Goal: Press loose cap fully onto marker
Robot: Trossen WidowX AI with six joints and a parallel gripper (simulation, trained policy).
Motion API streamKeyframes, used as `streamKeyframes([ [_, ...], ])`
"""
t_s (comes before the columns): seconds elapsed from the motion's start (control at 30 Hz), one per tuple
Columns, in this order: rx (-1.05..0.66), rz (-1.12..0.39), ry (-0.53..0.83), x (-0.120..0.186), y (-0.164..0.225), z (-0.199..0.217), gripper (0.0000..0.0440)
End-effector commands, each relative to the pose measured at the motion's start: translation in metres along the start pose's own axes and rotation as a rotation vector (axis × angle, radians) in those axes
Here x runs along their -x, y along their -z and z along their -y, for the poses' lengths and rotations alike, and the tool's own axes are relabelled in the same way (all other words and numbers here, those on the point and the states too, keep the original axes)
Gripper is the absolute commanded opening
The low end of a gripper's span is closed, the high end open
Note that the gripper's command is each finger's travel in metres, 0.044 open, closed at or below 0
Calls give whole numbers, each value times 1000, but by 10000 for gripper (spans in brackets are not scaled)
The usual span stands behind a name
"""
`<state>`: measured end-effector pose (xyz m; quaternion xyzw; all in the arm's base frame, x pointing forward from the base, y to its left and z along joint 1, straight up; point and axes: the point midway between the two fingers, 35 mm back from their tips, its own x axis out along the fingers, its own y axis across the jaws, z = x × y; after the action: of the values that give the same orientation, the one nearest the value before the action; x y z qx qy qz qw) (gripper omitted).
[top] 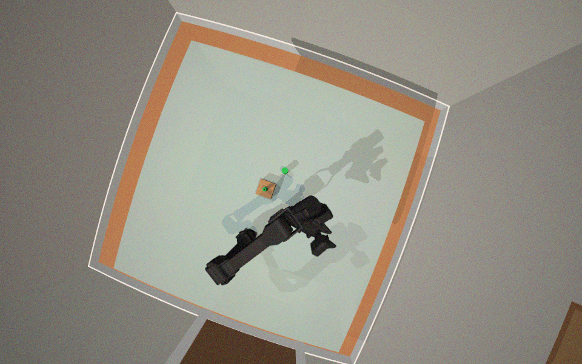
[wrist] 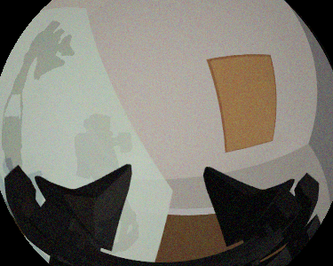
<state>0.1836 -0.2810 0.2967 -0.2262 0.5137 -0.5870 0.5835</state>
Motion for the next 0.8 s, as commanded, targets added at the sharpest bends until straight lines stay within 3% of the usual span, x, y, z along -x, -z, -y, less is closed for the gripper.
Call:
streamKeyframes([
  [0.0,0,7,-29,1,-7,-8,318],
  [0.77,4,12,-201,11,-32,-63,318],
])
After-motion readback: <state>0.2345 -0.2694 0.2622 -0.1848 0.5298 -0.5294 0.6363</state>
